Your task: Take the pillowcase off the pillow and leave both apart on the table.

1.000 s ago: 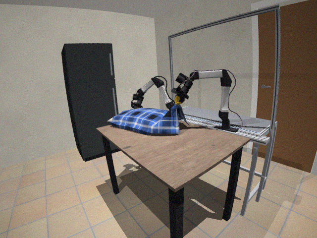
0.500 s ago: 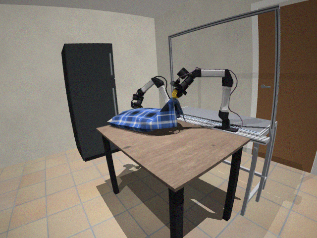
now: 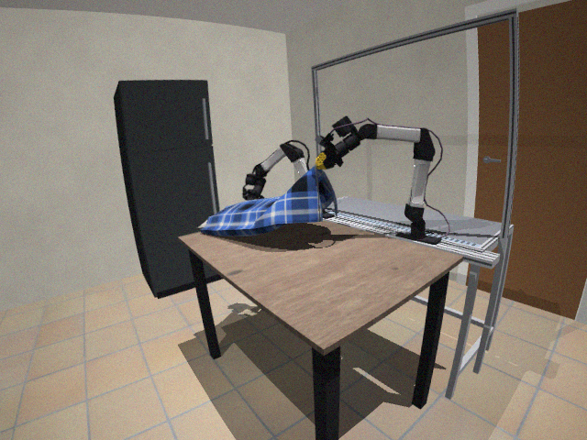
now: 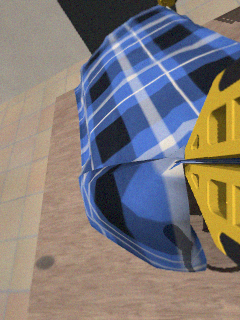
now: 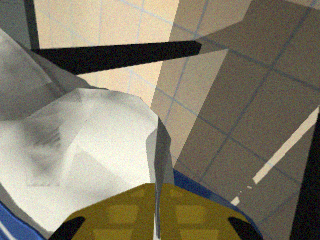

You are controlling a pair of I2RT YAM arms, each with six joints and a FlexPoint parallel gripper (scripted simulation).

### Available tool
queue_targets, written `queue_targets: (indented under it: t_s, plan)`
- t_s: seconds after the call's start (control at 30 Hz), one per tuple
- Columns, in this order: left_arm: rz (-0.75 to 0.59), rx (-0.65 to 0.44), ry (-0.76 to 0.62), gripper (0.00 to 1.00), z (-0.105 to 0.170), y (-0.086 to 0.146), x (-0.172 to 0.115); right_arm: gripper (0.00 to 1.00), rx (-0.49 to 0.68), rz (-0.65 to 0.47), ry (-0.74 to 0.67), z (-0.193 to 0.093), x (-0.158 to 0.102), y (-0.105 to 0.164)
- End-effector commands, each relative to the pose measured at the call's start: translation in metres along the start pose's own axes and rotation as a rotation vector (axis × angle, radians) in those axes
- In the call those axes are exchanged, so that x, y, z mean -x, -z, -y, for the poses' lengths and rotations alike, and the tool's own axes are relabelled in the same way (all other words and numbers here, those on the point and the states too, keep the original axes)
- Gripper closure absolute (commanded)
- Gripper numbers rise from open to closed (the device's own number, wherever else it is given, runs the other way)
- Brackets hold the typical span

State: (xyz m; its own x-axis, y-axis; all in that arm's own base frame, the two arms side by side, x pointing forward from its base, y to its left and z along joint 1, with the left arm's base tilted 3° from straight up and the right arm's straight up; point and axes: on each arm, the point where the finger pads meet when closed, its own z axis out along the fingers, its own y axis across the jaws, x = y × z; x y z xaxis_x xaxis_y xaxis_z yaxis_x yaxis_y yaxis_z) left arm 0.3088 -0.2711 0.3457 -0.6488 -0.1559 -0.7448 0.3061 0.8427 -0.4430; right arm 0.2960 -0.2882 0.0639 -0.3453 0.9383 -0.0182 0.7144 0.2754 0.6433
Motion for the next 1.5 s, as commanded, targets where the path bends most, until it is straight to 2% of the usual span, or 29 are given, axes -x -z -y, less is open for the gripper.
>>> queue_targets:
  t_s: [0.0, 0.23, 0.3, 0.37, 0.4, 0.43, 0.47, 0.5, 0.73, 0.87, 0.93, 0.97, 1.0, 1.03, 1.07, 1.27, 1.33, 1.47]
  plan:
    - [0.216, -0.111, -0.013, 1.0, 0.025, 0.039, 0.065, 1.0, 0.002, 0.026, 0.001, 0.002, 0.005, 0.004]
    - [0.293, -0.165, -0.066, 1.0, 0.036, 0.052, 0.085, 1.0, 0.002, 0.026, 0.001, 0.002, 0.005, 0.004]
    - [0.327, -0.181, -0.079, 1.0, 0.039, 0.062, 0.093, 1.0, 0.002, 0.026, 0.001, 0.002, 0.005, 0.004]
    - [0.327, -0.181, -0.079, 1.0, 0.039, 0.062, 0.093, 1.0, 0.002, 0.026, 0.001, 0.002, 0.005, 0.004]
    - [0.319, -0.161, -0.08, 1.0, 0.037, 0.049, 0.092, 1.0, 0.002, 0.026, 0.001, 0.002, 0.005, 0.004]
    - [0.329, -0.17, -0.087, 1.0, 0.039, 0.051, 0.094, 1.0, 0.002, 0.026, 0.001, 0.002, 0.005, 0.004]
    - [0.366, -0.204, -0.094, 1.0, 0.044, 0.072, 0.101, 1.0, 0.002, 0.026, 0.001, 0.002, 0.005, 0.004]
    - [0.383, -0.21, -0.102, 1.0, 0.046, 0.076, 0.105, 1.0, 0.002, 0.026, 0.001, 0.002, 0.005, 0.004]
    - [0.456, -0.246, -0.157, 1.0, 0.055, 0.09, 0.121, 1.0, 0.002, 0.026, 0.001, 0.002, 0.005, 0.004]
    - [0.512, -0.27, -0.187, 1.0, 0.06, 0.107, 0.132, 1.0, 0.002, 0.026, 0.001, 0.002, 0.005, 0.004]
    - [0.512, -0.27, -0.187, 1.0, 0.06, 0.107, 0.132, 1.0, 0.002, 0.026, 0.001, 0.002, 0.005, 0.004]
    - [0.498, -0.264, -0.189, 1.0, 0.06, 0.095, 0.131, 1.0, 0.002, 0.026, 0.001, 0.002, 0.005, 0.004]
    - [0.506, -0.266, -0.197, 1.0, 0.061, 0.095, 0.133, 1.0, 0.002, 0.026, 0.001, 0.002, 0.005, 0.004]
    - [0.548, -0.281, -0.201, 1.0, 0.063, 0.115, 0.139, 1.0, 0.002, 0.026, 0.001, 0.002, 0.005, 0.004]
    - [0.57, -0.295, -0.211, 1.0, 0.066, 0.125, 0.142, 1.0, 0.002, 0.026, 0.001, 0.002, 0.005, 0.004]
    - [0.627, -0.312, -0.259, 1.0, 0.072, 0.134, 0.154, 1.0, 0.002, 0.026, 0.001, 0.002, 0.005, 0.004]
    - [0.67, -0.327, -0.273, 1.0, 0.074, 0.152, 0.159, 1.0, 0.002, 0.026, 0.001, 0.002, 0.005, 0.004]
    - [0.701, -0.334, -0.296, 1.0, 0.077, 0.157, 0.165, 1.0, 0.002, 0.026, 0.001, 0.002, 0.005, 0.004]
